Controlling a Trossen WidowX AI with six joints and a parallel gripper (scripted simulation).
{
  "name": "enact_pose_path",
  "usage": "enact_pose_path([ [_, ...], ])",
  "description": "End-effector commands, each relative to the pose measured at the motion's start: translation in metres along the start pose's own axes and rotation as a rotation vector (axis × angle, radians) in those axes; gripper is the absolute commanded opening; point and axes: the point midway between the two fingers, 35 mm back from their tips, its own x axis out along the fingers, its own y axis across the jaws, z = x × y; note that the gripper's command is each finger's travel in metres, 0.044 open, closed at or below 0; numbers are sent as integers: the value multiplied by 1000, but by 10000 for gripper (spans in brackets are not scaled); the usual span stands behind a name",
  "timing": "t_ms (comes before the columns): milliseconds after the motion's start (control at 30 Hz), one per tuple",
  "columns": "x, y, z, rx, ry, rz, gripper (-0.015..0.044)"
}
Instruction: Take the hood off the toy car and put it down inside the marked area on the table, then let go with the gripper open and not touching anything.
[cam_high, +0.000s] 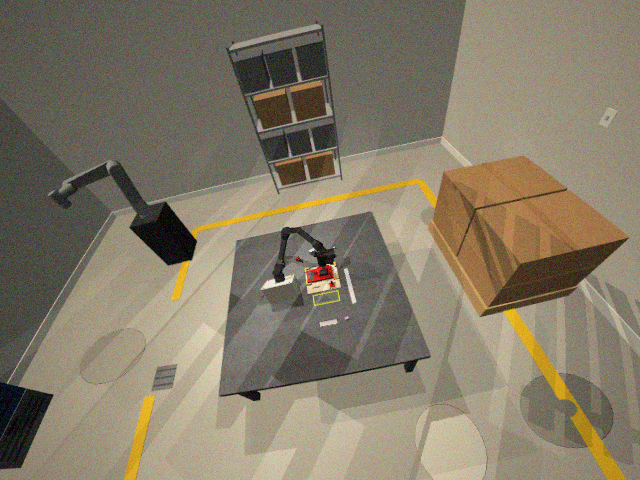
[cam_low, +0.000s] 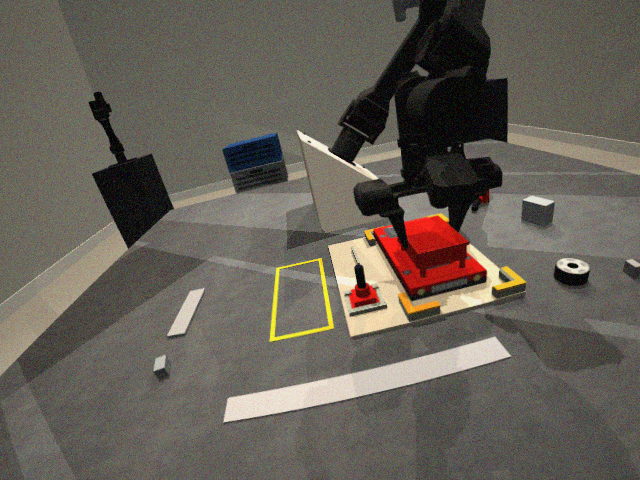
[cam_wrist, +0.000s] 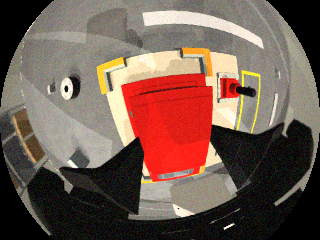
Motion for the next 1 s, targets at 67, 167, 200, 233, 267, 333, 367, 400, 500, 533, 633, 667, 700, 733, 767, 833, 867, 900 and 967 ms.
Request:
enact_pose_path([
  [67,-8,1,3,-9,-12,-4,0],
  [167,-10,1,3,-9,-12,-4,0],
  [200,-11,1,3,-9,-12,-4,0],
  [233,-11,1,3,-9,-12,-4,0],
  [267,-12,1,2,-9,-12,-4,0],
  [333,-13,1,2,-9,-12,-4,0],
  [367,-14,1,2,-8,-12,-4,0],
  [400,-14,1,2,-8,-12,-4,0],
  [500,-19,1,3,-8,-12,-4,0],
  [533,-21,1,3,-8,-12,-4,0],
  [633,-34,0,3,-8,-12,-5,0],
  [667,-39,0,3,-8,-12,-6,0],
  [700,-44,0,3,-8,-12,-6,0],
  [733,-50,1,3,-8,-12,-6,0],
  [767,-54,1,2,-8,-12,-6,0],
  [833,-57,1,2,-8,-12,-6,0],
  [867,-57,1,2,-8,-12,-6,0],
  [900,-57,1,2,-8,-12,-6,0],
  [967,-49,-3,0,6,-2,-1,0],
])
